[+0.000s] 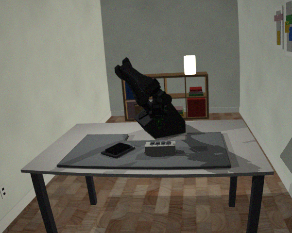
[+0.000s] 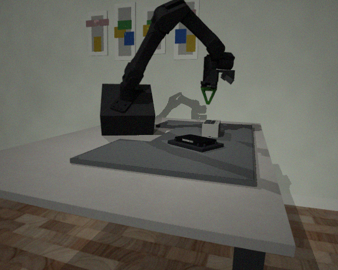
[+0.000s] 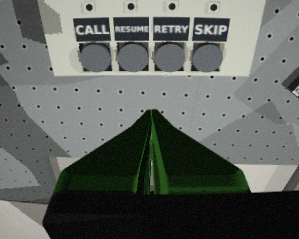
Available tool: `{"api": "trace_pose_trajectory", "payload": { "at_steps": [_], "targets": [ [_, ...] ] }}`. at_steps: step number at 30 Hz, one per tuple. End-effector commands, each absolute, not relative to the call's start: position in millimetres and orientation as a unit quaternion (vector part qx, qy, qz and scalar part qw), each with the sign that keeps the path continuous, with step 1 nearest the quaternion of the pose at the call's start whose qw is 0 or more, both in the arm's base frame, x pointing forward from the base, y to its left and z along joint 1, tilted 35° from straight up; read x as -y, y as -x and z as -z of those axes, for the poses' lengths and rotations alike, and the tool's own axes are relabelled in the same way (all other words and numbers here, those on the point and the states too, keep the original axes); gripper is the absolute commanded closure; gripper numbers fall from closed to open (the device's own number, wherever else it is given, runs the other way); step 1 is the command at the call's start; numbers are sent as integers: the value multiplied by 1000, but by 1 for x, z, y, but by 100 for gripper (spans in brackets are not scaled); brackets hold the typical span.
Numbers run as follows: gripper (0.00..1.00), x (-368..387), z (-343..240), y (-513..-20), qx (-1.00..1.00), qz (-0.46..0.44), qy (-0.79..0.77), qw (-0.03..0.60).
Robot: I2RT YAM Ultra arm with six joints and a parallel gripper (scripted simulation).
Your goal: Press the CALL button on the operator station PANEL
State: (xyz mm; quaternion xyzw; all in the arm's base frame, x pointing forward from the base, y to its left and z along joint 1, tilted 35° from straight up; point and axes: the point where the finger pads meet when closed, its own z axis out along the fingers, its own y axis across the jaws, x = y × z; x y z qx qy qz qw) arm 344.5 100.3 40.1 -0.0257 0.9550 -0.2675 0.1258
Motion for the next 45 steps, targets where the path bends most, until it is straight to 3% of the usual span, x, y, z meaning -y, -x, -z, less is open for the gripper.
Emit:
{"api": "trace_pose_trajectory", "payload": {
  "at_steps": [1, 11, 20, 33, 34, 42, 45],
  "targets": [
    [100, -113, -58, -354, -954, 254, 24, 159],
    [100, -113, -57, -356, -954, 252, 25, 162],
    [100, -92, -26, -348, -953, 273, 29, 127],
    [100, -83, -11, -352, -953, 273, 29, 127],
    [100, -96, -20, -363, -953, 262, 32, 148],
    [100, -78, 1, -356, -953, 271, 32, 129],
    [100, -84, -10, -367, -953, 260, 27, 151]
  ]
}}
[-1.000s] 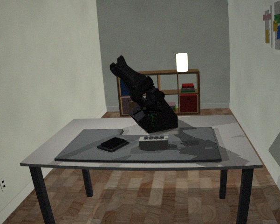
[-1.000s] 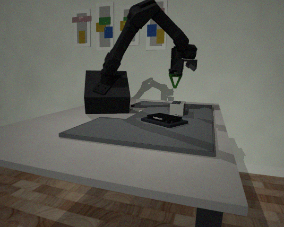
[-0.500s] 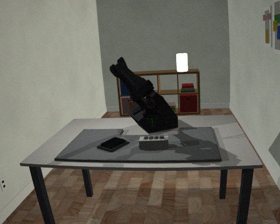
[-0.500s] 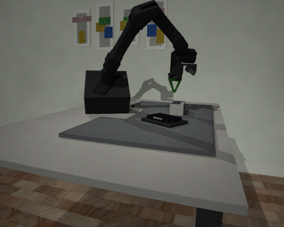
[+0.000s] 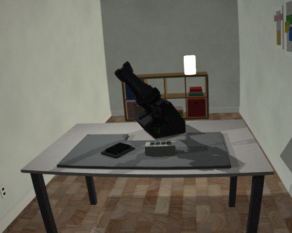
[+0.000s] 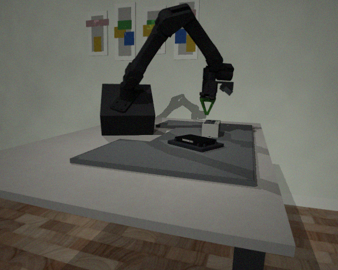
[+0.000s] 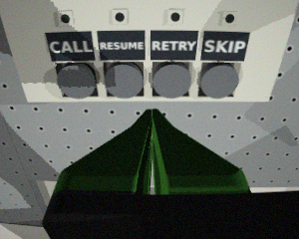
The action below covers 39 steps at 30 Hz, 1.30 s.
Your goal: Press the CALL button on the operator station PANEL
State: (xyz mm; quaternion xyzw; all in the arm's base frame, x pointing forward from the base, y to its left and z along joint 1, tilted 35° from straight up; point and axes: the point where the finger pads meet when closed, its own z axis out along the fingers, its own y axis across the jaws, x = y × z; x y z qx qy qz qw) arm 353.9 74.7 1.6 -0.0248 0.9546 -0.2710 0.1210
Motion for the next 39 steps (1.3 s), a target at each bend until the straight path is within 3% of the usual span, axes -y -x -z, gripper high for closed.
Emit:
{"api": "trace_pose_trajectory", "payload": {
  "at_steps": [1, 39],
  "targets": [
    [100, -86, -12, -369, -953, 259, 26, 155],
    [100, -81, -6, -361, -954, 264, 27, 139]
  ]
}}
